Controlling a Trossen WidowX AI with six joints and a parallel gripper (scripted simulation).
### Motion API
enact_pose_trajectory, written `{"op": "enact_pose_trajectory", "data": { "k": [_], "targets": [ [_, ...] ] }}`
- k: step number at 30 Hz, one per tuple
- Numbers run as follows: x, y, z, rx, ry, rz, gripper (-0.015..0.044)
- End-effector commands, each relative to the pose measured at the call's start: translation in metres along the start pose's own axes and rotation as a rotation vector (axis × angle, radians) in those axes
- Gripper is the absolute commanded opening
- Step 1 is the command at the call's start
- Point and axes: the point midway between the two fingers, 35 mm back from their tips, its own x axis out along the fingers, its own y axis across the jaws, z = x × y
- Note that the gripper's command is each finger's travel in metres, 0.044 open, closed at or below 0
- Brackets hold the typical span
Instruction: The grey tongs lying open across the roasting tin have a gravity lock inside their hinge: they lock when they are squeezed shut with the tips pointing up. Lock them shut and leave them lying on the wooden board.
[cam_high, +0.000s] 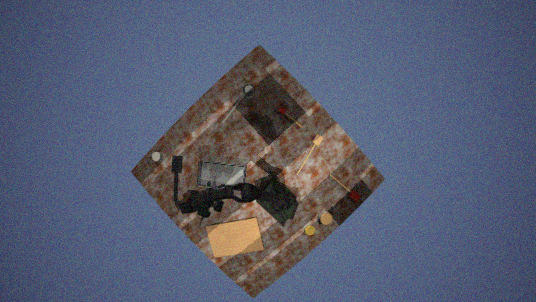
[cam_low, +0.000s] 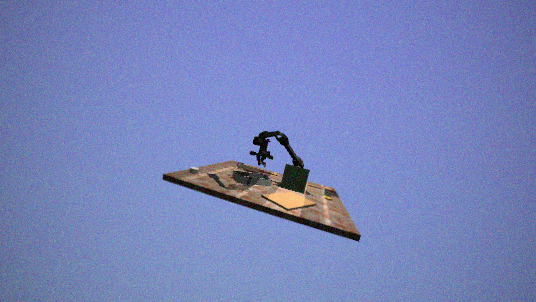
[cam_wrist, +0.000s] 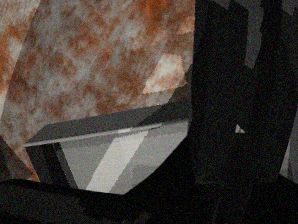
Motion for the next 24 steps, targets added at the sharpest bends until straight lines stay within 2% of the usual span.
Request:
{"op": "enact_pose_trajectory", "data": {
  "k": [1,10,19,24],
  "targets": [
    [0.000,0.009,0.029,0.057,-0.006,-0.001,-0.0150],
    [0.008,0.043,0.097,0.219,0.007,0.009,-0.0150],
    [0.008,0.048,0.104,0.239,0.008,0.009,-0.0150],
    [0.002,0.067,0.126,0.293,-0.003,0.006,-0.0150]
  ]
}}
